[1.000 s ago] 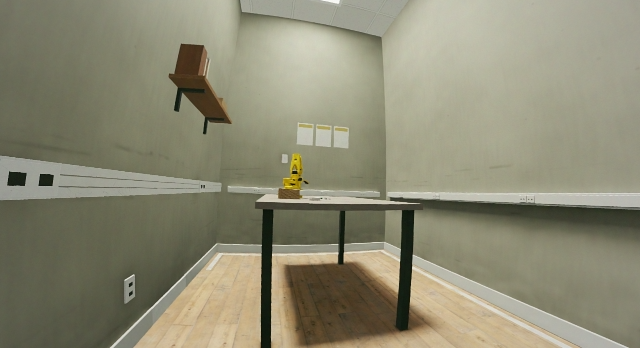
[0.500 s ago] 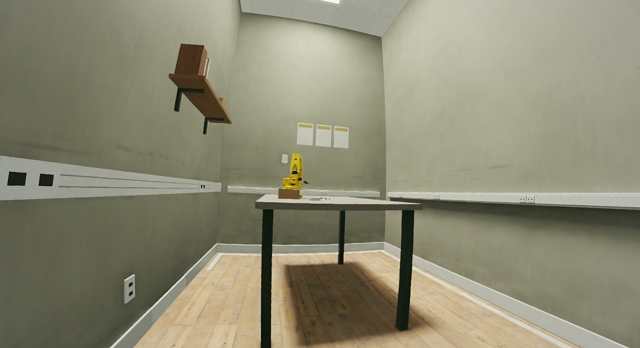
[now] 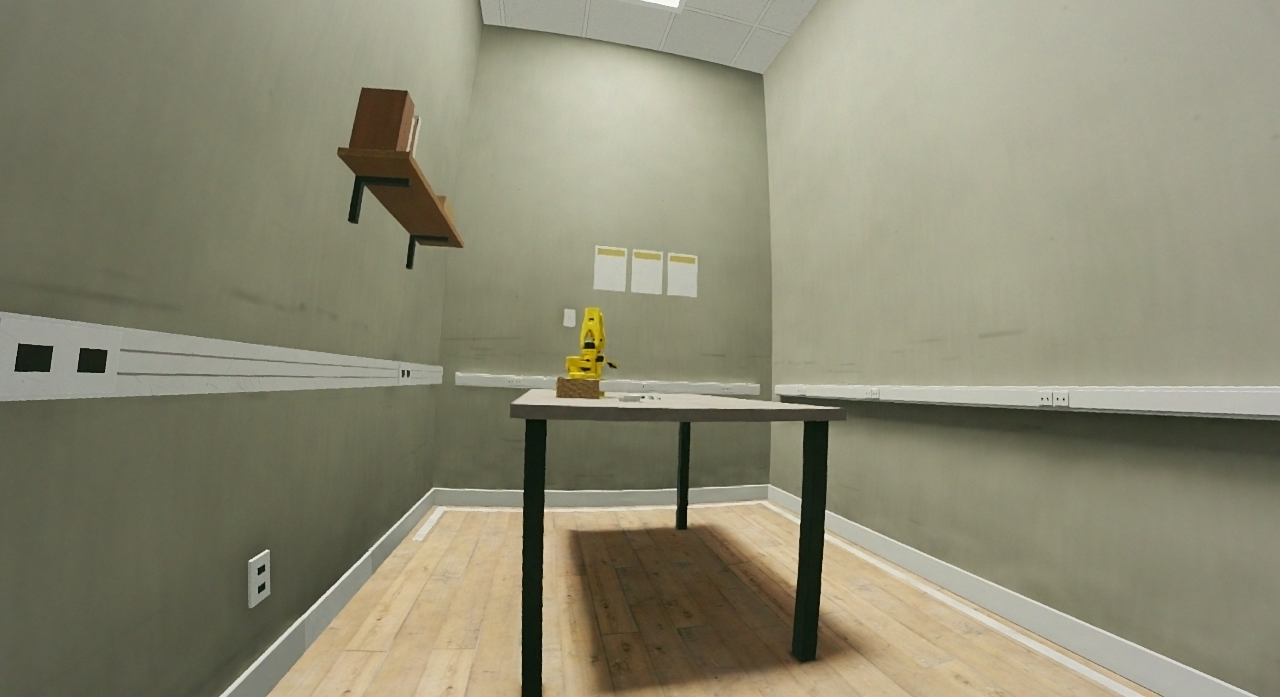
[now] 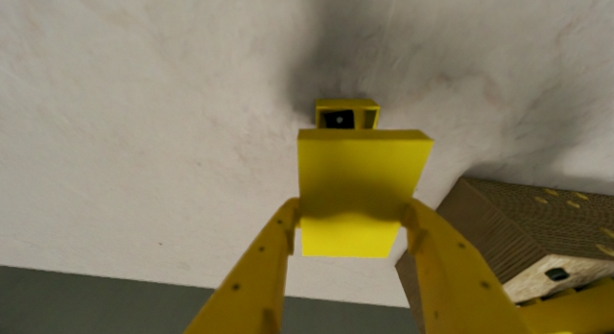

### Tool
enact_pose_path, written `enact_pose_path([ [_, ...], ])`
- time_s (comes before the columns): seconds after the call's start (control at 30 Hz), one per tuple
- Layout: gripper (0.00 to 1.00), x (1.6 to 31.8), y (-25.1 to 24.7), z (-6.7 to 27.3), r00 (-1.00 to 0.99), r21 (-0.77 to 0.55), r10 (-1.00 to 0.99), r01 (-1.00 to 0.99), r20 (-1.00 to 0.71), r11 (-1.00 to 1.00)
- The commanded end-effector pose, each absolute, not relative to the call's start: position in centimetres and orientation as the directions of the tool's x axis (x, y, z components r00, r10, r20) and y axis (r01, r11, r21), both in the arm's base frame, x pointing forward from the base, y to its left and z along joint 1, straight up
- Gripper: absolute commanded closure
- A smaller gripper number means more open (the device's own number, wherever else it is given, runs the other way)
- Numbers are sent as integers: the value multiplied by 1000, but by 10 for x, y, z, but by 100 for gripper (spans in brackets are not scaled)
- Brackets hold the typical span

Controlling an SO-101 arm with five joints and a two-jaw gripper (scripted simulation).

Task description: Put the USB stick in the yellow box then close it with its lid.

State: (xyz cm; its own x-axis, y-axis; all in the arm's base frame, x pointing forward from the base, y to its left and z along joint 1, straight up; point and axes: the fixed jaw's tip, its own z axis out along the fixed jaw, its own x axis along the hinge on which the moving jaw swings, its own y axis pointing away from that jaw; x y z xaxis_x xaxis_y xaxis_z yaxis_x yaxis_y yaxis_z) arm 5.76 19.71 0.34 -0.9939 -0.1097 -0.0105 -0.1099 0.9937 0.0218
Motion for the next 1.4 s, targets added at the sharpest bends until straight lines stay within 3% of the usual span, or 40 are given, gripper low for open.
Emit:
enact_pose_path([
  [0.0,78,56,194,1,-995,6,-105,-105,-2,994],
  [1.37,78,56,191,1,-995,6,-100,-100,-2,995],
])
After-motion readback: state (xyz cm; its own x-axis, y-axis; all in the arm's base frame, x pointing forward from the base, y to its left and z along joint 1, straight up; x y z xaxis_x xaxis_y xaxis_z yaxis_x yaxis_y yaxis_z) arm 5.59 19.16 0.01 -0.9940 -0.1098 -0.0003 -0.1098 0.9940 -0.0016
